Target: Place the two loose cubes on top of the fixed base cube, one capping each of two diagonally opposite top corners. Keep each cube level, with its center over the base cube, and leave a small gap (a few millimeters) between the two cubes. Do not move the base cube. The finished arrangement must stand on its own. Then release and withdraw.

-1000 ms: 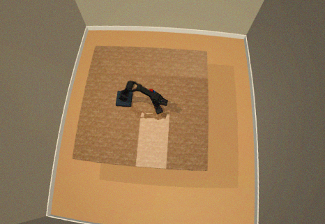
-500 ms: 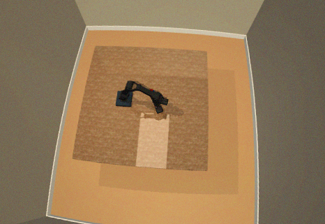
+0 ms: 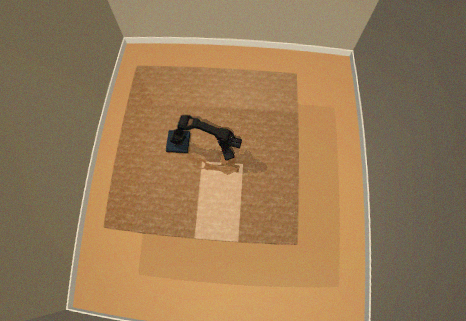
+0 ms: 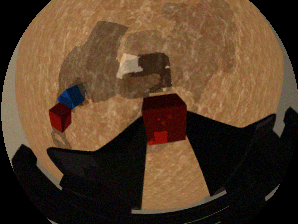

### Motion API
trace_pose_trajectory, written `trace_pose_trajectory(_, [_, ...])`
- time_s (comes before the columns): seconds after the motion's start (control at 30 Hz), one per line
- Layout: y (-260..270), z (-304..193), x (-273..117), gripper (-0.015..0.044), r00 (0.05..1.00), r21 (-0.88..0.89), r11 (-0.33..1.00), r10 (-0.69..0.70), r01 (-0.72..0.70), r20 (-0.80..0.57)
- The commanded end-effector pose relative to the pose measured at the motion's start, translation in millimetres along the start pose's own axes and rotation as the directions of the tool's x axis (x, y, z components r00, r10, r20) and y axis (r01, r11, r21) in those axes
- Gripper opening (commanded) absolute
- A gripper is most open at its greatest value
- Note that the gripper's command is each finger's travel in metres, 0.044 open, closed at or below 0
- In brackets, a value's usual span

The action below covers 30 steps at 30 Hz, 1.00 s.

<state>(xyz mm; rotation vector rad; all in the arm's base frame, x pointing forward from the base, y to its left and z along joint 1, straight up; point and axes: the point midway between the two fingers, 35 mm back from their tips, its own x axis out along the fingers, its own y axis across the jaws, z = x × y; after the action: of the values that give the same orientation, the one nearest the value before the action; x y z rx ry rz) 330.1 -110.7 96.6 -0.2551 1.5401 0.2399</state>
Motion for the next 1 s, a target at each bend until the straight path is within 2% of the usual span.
trace_pose_trajectory(0.0, [0, 0, -17, 0.0105, 1.0, -0.003, 1.0, -0.009, 0.009, 0.009])
trace_pose_trajectory(0.27, [3, -3, -40, 0.0105, 1.0, -0.003, 1.0, -0.009, 0.009, 0.009])
trace_pose_trajectory(0.97, [55, 21, -37, 0.0105, 1.0, 0.184, 0.983, -0.003, 0.001, 0.012])
